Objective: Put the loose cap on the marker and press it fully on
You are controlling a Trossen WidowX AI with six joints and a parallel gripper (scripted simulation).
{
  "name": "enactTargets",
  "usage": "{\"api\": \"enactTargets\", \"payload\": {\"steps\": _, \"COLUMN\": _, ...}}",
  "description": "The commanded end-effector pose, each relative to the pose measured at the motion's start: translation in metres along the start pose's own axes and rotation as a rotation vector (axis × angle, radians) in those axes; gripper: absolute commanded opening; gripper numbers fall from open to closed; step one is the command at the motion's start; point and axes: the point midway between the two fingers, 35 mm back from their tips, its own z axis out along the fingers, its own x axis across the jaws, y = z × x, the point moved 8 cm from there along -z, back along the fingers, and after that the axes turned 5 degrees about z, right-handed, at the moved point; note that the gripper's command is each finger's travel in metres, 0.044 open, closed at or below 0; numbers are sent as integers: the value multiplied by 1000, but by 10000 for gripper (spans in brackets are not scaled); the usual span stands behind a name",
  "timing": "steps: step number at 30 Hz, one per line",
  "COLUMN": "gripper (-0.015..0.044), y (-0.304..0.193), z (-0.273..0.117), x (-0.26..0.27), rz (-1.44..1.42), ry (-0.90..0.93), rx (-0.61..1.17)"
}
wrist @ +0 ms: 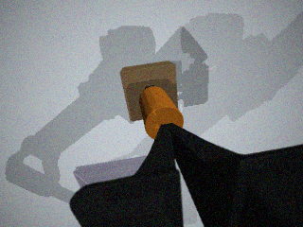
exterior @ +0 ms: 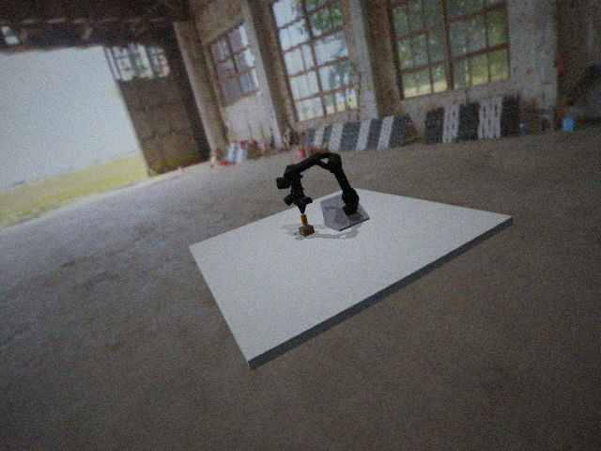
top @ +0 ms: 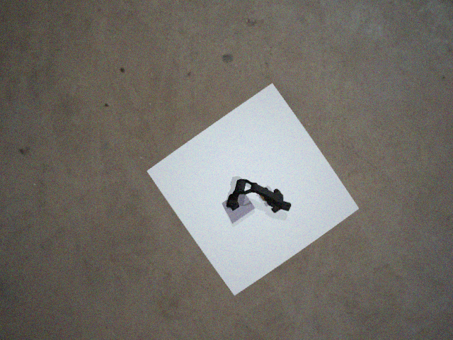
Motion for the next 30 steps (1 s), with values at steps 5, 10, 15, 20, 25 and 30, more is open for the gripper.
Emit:
{"api": "enactTargets", "payload": {"steps": 5, "gripper": 0, "y": 0, "z": 11, "x": 0, "rz": 3, "ry": 4, "rx": -5}}
{"api": "enactTargets", "payload": {"steps": 10, "gripper": 0, "y": 1, "z": 10, "x": 0, "rz": 0, "ry": -2, "rx": -4}}
{"api": "enactTargets", "payload": {"steps": 15, "gripper": 0, "y": 1, "z": 8, "x": 0, "rz": 0, "ry": -2, "rx": -4}}
{"api": "enactTargets", "payload": {"steps": 20, "gripper": 0, "y": 3, "z": -47, "x": -2, "rz": 1, "ry": -4, "rx": -3}}
{"api": "enactTargets", "payload": {"steps": 25, "gripper": 0, "y": 0, "z": -79, "x": -1, "rz": 2, "ry": -3, "rx": -2}}
{"api": "enactTargets", "payload": {"steps": 30, "gripper": 79, "y": 0, "z": -79, "x": -1, "rz": 2, "ry": -3, "rx": -2}}
